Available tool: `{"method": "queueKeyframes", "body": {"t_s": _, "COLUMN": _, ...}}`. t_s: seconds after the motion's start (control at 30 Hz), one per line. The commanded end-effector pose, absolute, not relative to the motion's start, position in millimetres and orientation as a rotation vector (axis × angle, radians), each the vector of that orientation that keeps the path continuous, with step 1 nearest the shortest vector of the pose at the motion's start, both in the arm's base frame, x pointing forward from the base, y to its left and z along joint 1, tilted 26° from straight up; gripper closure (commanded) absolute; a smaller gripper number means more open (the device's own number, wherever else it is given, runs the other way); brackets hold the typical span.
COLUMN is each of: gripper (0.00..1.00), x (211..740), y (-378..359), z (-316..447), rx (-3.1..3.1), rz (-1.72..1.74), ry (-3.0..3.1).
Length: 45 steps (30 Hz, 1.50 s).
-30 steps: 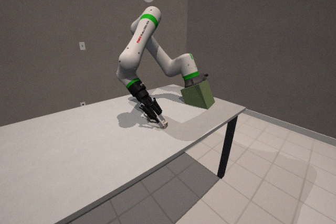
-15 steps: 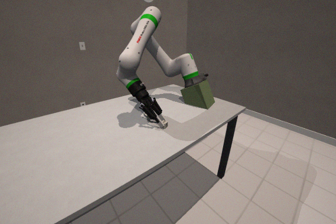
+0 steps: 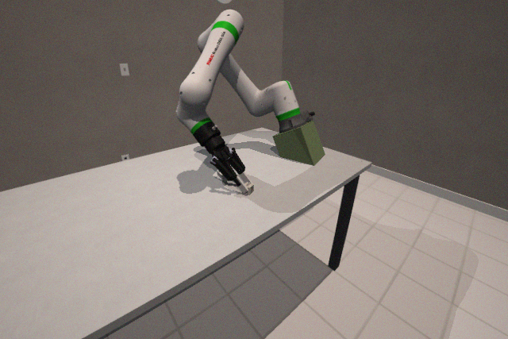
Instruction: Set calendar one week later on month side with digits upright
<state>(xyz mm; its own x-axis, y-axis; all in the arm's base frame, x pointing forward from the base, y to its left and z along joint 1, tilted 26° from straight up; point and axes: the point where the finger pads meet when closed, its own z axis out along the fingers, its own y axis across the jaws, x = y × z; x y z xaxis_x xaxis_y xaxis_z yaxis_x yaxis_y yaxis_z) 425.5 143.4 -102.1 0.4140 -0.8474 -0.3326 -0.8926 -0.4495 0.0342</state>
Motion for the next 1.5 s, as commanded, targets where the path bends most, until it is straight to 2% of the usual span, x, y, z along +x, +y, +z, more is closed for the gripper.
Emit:
{"method": "queueKeyframes", "body": {"t_s": 0.0, "gripper": 0.76, "x": 425.6, "y": 143.5, "z": -102.0, "rx": -2.514, "rz": 0.458, "ry": 1.558}}
{"method": "queueKeyframes", "body": {"t_s": 0.33, "gripper": 0.71, "x": 425.6, "y": 143.5, "z": -102.0, "rx": -2.514, "rz": 0.458, "ry": 1.558}}
{"method": "queueKeyframes", "body": {"t_s": 0.37, "gripper": 0.59, "x": 425.6, "y": 143.5, "z": -102.0, "rx": -2.514, "rz": 0.458, "ry": 1.558}}
{"method": "queueKeyframes", "body": {"t_s": 1.47, "gripper": 0.59, "x": 421.8, "y": 152.7, "z": -81.2, "rx": -2.514, "rz": 0.458, "ry": 1.558}}
